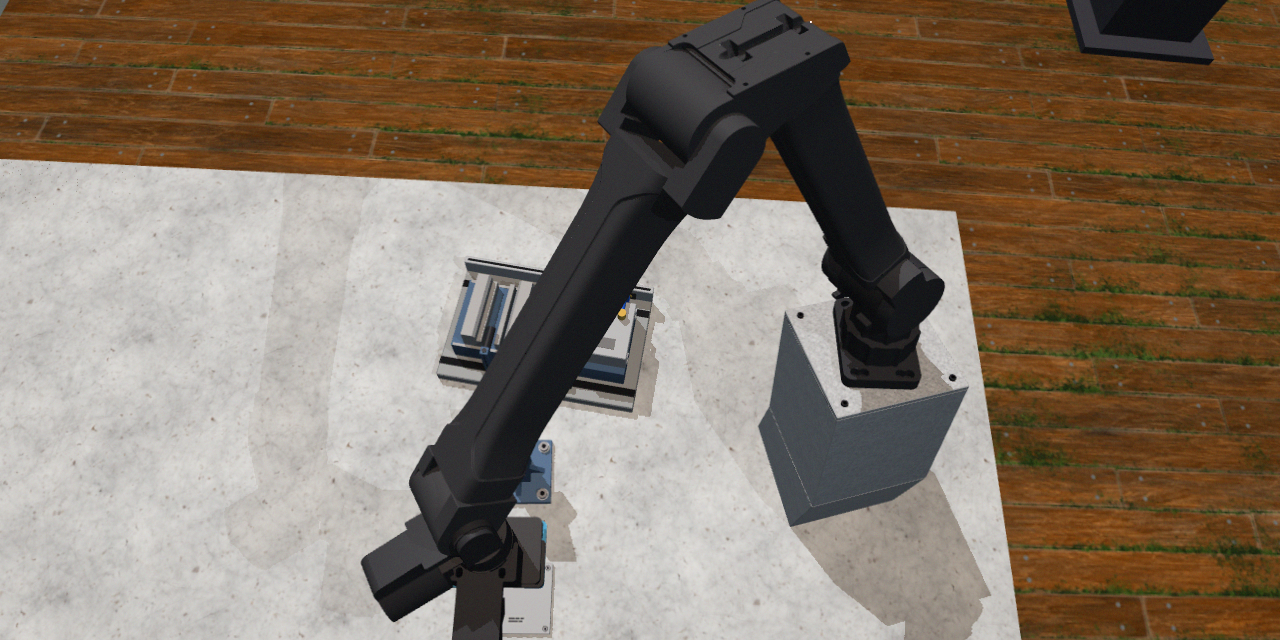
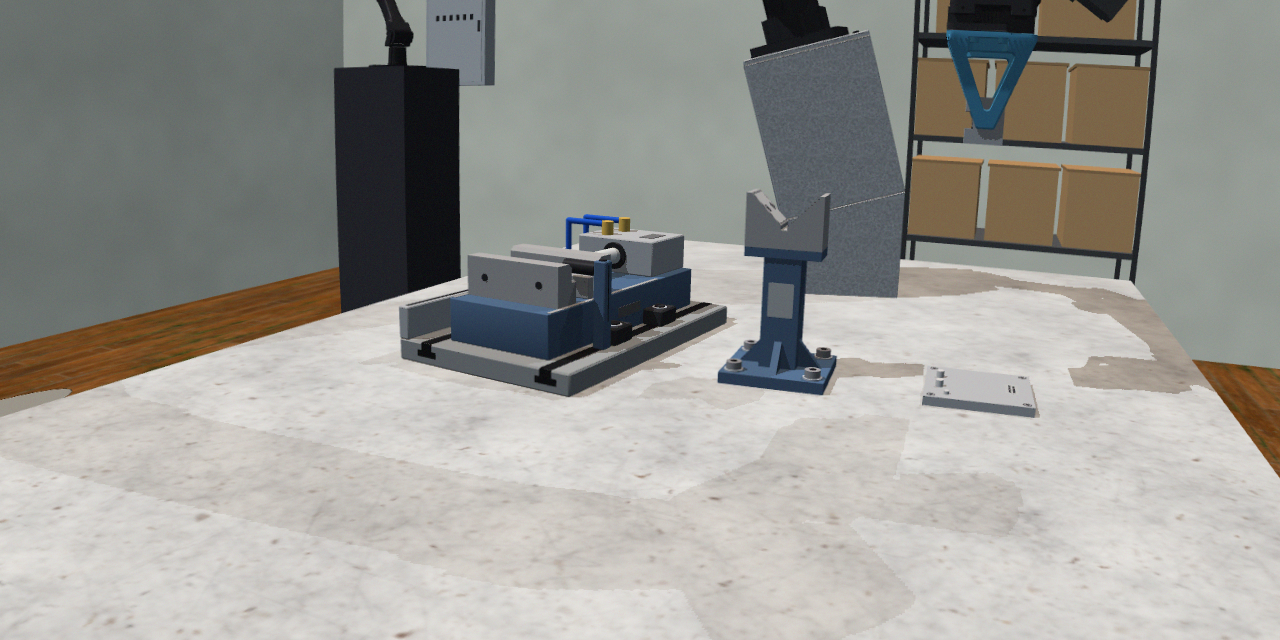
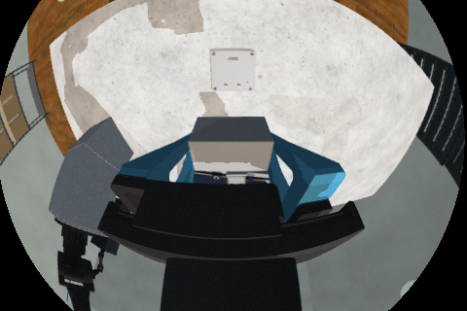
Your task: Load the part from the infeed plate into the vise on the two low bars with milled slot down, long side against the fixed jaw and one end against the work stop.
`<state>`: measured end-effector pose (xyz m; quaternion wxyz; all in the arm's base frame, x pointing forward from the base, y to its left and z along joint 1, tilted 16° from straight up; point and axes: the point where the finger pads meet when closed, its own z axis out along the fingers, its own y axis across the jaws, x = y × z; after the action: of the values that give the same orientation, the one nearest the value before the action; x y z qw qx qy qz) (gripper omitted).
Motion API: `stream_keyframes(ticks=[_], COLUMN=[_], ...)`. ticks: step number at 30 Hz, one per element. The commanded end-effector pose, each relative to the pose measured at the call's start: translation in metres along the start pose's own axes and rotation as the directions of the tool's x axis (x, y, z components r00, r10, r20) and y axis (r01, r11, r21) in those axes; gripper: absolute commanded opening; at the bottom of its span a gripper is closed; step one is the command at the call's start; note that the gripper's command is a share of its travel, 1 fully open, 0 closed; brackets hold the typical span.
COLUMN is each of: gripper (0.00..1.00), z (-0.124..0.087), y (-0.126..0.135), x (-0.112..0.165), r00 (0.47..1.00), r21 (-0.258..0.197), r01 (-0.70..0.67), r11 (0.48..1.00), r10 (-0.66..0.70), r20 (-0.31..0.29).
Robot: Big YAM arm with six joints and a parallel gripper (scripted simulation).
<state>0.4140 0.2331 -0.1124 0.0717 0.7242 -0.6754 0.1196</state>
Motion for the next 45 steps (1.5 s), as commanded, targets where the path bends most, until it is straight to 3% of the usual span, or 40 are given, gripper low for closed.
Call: stream_keyframes(ticks=[1, 14, 25, 31, 34, 38, 39, 42, 45], gripper=[0.0, 0.0, 0.0, 0.0, 0.0, 0.0, 0.0, 0.0, 0.0], z=[-0.029, -0.028, -0.017, -0.016, -0.021, -0.016, -0.028, -0.015, -0.016], y=[-0.019, -0.019, -0.012, -0.013, -0.026, -0.017, -0.032, -0.018, -0.02], x=[-0.012, -0.011, 0.008, 0.014, 0.016, 0.023, 0.013, 0.033, 0.041], r00=[0.999, 0.999, 1.0, 1.0, 0.999, 1.0, 0.999, 1.0, 1.0], r21=[0.05, 0.048, 0.023, 0.031, 0.052, 0.035, 0.066, 0.034, 0.037], r01=[-0.016, -0.016, -0.01, -0.009, -0.018, -0.012, -0.007, -0.01, -0.01], r11=[0.999, 0.999, 1.0, 0.999, 0.998, 0.999, 0.998, 0.999, 0.999], r10=[0.014, 0.014, 0.01, 0.008, 0.017, 0.011, 0.004, 0.01, 0.01], r20=[0.033, 0.033, 0.018, 0.022, 0.034, 0.024, 0.04, 0.022, 0.023])
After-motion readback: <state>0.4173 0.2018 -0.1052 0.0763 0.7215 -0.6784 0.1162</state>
